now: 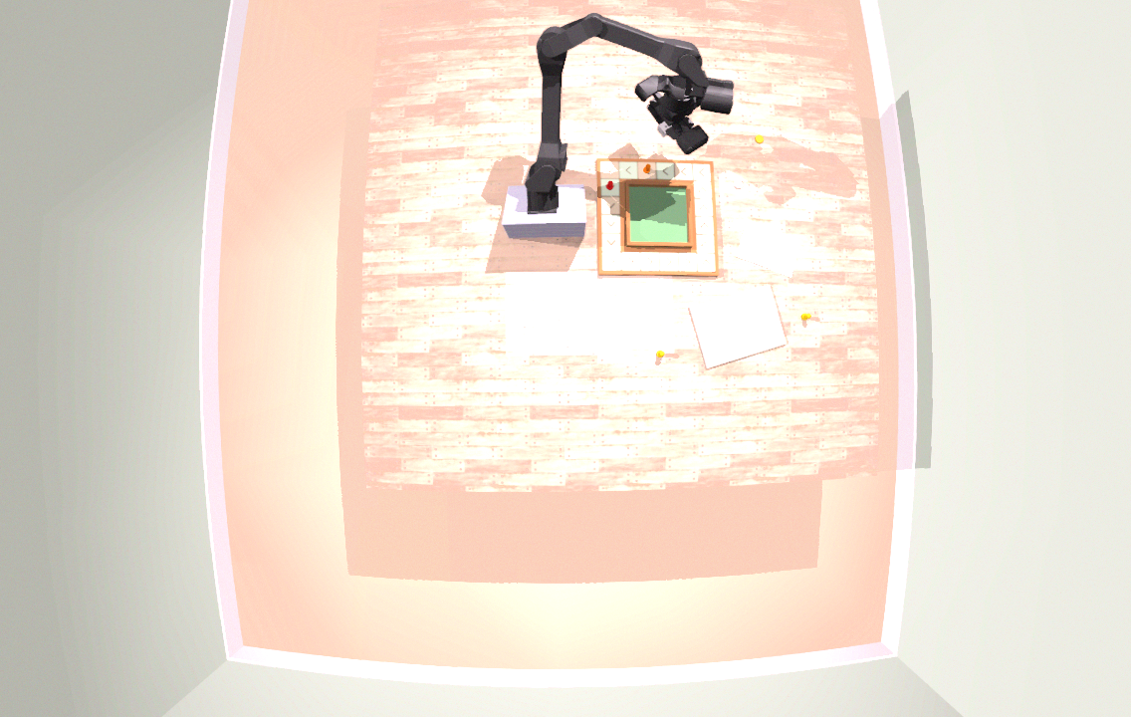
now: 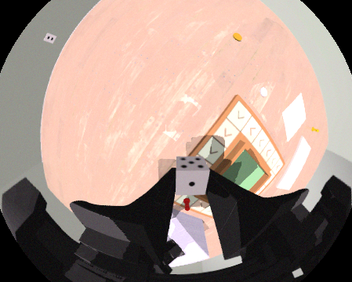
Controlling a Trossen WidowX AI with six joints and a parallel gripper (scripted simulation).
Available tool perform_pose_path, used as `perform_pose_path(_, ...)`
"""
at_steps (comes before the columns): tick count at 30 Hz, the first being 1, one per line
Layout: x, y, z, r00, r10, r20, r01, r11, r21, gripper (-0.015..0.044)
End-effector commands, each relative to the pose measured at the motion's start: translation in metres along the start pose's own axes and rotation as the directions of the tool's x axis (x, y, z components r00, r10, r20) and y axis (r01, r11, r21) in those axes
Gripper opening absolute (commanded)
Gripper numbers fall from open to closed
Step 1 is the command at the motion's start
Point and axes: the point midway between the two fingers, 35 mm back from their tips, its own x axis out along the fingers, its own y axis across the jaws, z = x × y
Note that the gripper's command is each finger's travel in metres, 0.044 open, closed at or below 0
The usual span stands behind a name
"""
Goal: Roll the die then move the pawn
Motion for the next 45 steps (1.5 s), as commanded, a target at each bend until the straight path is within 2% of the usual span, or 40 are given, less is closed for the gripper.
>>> perform_pose_path(1,-0.009,0.003,-0.001,1.000,0.005,0.001,-0.005,1.000,-0.005,0.0000)
perform_pose_path(10,-0.005,-0.018,-0.009,1.000,-0.001,-0.001,0.001,0.968,0.252,0.0000)
perform_pose_path(20,0.002,-0.046,-0.022,1.000,-0.007,-0.004,0.008,0.824,0.567,0.0000)
perform_pose_path(33,0.009,-0.078,-0.043,1.000,-0.011,-0.007,0.011,0.501,0.865,0.0000)
perform_pose_path(45,0.018,-0.104,-0.065,1.000,-0.010,-0.009,0.011,0.118,0.993,0.0000)
